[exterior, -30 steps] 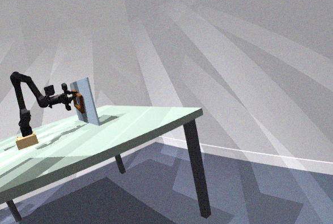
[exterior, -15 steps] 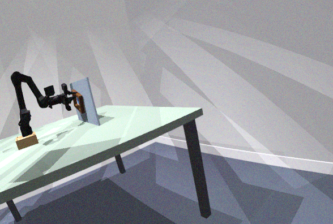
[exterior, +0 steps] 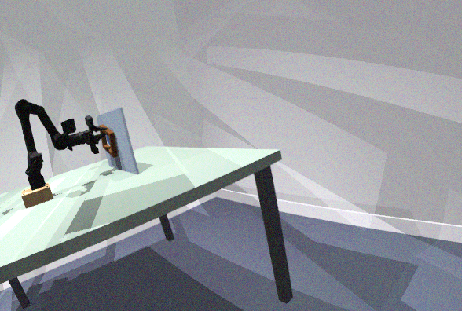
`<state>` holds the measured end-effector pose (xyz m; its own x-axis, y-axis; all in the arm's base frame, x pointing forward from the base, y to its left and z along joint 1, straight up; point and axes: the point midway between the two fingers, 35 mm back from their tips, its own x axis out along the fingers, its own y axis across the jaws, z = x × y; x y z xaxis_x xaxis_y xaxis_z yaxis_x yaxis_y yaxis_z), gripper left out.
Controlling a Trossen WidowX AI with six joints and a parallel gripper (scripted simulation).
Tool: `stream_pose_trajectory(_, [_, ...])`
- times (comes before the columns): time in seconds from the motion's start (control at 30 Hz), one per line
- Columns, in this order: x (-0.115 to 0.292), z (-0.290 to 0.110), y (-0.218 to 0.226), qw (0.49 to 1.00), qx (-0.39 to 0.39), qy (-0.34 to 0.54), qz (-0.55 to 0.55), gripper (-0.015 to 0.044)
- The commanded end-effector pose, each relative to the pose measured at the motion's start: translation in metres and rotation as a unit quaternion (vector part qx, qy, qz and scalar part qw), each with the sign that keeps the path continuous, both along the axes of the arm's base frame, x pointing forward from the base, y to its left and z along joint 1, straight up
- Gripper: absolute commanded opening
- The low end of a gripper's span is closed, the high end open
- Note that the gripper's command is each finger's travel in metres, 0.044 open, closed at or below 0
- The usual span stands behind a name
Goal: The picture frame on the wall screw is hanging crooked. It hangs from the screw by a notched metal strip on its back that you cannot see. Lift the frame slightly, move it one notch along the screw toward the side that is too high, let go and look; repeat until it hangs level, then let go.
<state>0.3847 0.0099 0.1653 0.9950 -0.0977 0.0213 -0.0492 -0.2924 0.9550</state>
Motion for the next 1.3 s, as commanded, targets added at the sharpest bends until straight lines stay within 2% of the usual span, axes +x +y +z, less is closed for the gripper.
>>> stream_pose_trajectory(0.0, [0.0000,-0.0002,0.0001,1.000,-0.019,0.002,0.000,0.0000])
stream_pose_trajectory(1.27, [0.0001,-0.0008,0.0008,0.993,-0.120,0.012,-0.003,0.0000])
